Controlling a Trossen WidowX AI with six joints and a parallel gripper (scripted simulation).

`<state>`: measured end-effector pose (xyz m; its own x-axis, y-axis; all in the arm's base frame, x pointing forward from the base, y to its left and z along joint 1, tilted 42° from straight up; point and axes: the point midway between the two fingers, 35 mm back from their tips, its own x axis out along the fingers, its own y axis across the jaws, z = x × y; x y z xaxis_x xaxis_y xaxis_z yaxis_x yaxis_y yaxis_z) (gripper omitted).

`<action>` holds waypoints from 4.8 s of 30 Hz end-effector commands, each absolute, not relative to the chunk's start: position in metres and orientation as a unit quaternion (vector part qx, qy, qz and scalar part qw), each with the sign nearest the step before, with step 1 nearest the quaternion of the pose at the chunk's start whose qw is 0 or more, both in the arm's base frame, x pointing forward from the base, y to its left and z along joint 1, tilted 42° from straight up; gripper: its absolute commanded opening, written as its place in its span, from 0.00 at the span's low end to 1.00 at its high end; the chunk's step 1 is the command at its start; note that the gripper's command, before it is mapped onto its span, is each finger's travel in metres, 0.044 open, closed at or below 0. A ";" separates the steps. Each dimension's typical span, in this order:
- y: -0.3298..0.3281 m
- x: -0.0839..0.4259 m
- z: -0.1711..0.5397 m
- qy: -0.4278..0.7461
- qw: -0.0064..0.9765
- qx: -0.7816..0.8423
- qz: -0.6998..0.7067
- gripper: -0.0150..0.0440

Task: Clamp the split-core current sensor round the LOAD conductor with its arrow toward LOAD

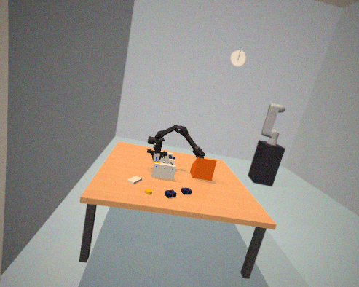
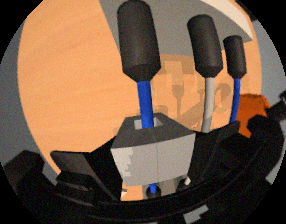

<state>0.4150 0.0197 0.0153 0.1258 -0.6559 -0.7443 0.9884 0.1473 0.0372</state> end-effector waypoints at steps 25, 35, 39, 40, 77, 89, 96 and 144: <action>0.022 0.415 0.016 0.298 0.697 0.278 -0.589 0.79; 0.022 0.415 0.017 0.298 0.698 0.278 -0.589 0.78; 0.022 0.415 0.017 0.298 0.698 0.278 -0.589 0.60; 0.022 0.415 0.017 0.298 0.698 0.278 -0.589 0.56; 0.023 0.414 0.018 0.299 0.698 0.278 -0.589 0.25; 0.022 0.414 0.017 0.299 0.698 0.278 -0.589 0.39; 0.022 0.414 0.017 0.299 0.698 0.278 -0.589 0.70; 0.022 0.414 0.017 0.299 0.698 0.278 -0.589 1.00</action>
